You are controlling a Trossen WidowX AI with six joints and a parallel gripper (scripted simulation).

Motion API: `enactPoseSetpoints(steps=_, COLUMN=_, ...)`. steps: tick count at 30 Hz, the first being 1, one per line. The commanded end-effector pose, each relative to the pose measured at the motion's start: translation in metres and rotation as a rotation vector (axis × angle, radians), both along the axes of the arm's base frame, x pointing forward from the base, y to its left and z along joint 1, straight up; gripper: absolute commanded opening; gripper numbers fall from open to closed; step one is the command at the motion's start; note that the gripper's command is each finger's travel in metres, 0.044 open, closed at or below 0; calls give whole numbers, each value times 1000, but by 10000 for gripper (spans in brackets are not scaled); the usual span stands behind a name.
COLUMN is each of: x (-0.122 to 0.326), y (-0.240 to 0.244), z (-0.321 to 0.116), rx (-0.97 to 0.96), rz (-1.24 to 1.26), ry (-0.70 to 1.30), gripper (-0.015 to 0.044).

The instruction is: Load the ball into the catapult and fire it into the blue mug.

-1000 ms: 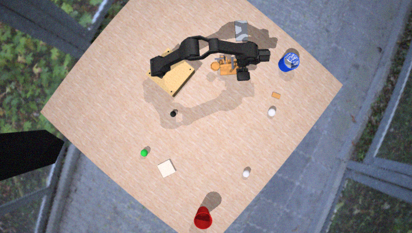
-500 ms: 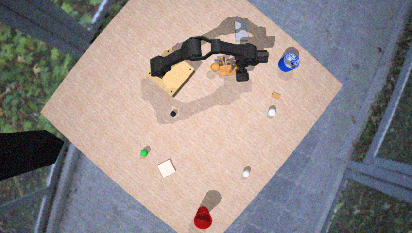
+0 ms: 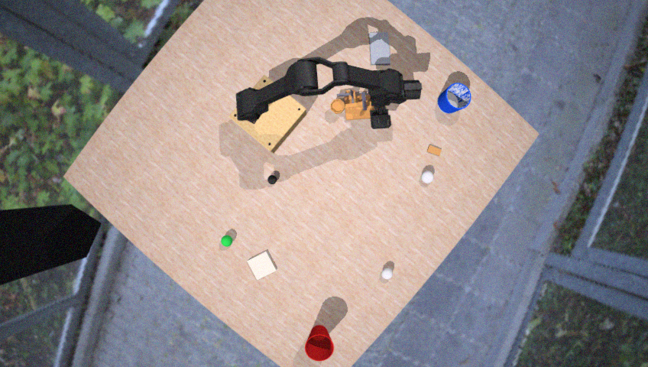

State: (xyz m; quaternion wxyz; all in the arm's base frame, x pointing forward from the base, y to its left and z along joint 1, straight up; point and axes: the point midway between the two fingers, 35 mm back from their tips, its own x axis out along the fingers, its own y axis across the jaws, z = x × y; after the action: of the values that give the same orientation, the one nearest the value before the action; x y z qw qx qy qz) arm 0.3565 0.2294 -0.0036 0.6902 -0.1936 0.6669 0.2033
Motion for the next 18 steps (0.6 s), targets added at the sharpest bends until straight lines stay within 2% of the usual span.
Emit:
enactPoseSetpoints(steps=1, x=0, y=0, z=1, rx=1, rz=-1, ry=-2, gripper=157)
enactPoseSetpoints(steps=9, x=0, y=0, z=1, rx=1, rz=-1, ry=-2, gripper=368)
enactPoseSetpoints(steps=12, x=1, y=1, z=25, rx=1, rz=0, ry=-2, gripper=440)
enactPoseSetpoints(steps=16, x=-3, y=-3, z=90, rx=0, rz=0, ry=-1, gripper=440)
enactPoseSetpoints(steps=18, x=-5, y=-4, z=101, rx=0, rz=0, ry=-1, gripper=440)
